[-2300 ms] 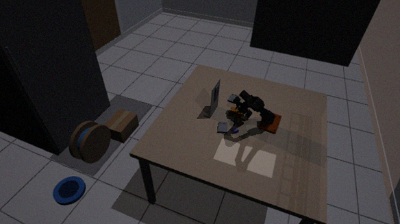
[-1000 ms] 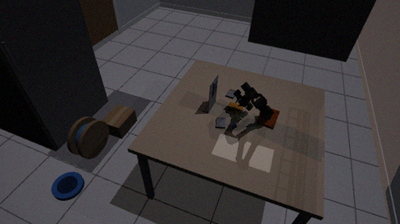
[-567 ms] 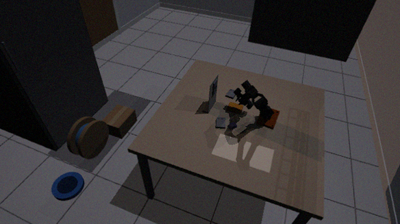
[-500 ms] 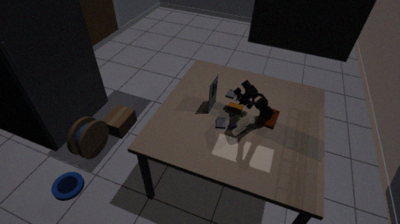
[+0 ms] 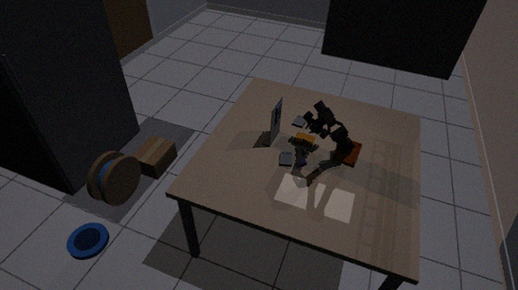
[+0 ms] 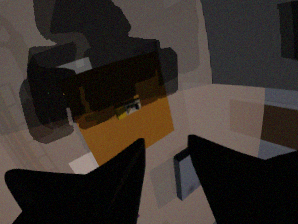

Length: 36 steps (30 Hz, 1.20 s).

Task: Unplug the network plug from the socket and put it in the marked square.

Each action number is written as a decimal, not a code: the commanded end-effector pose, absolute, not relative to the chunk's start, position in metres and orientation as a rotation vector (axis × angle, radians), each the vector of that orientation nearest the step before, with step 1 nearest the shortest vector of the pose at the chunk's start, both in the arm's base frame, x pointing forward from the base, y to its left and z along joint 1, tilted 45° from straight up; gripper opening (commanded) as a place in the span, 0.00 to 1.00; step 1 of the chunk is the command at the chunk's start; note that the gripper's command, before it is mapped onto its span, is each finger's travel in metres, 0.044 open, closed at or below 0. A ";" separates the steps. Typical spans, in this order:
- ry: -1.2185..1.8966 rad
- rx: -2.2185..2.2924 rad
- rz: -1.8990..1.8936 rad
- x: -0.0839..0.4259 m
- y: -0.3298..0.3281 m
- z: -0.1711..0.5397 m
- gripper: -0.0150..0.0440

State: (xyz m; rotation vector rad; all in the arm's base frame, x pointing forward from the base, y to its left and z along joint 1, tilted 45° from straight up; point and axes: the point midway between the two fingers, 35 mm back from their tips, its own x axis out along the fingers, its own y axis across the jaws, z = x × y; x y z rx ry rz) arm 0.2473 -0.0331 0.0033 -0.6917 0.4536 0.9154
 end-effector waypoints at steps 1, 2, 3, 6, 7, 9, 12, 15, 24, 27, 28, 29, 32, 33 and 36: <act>0.445 -0.699 0.911 0.249 -0.038 0.009 0.52; 0.445 -0.699 0.911 0.249 -0.039 0.010 0.52; 0.445 -0.699 0.911 0.249 -0.039 0.010 0.52; 0.444 -0.699 0.911 0.249 -0.042 0.013 0.52; 0.444 -0.699 0.911 0.249 -0.043 0.014 0.52; 0.444 -0.699 0.911 0.248 -0.044 0.016 0.52; 0.444 -0.698 0.911 0.248 -0.047 0.019 0.52; 0.443 -0.698 0.911 0.248 -0.049 0.022 0.52; 0.441 -0.697 0.910 0.246 -0.056 0.031 0.52; 0.440 -0.696 0.910 0.245 -0.058 0.034 0.52; 0.440 -0.696 0.910 0.245 -0.059 0.035 0.52; 0.439 -0.696 0.909 0.245 -0.060 0.036 0.52; 0.448 -0.688 0.914 0.243 -0.058 0.033 0.52; 0.448 -0.688 0.914 0.244 -0.059 0.034 0.52; 0.450 -0.689 0.911 0.245 -0.066 0.040 0.52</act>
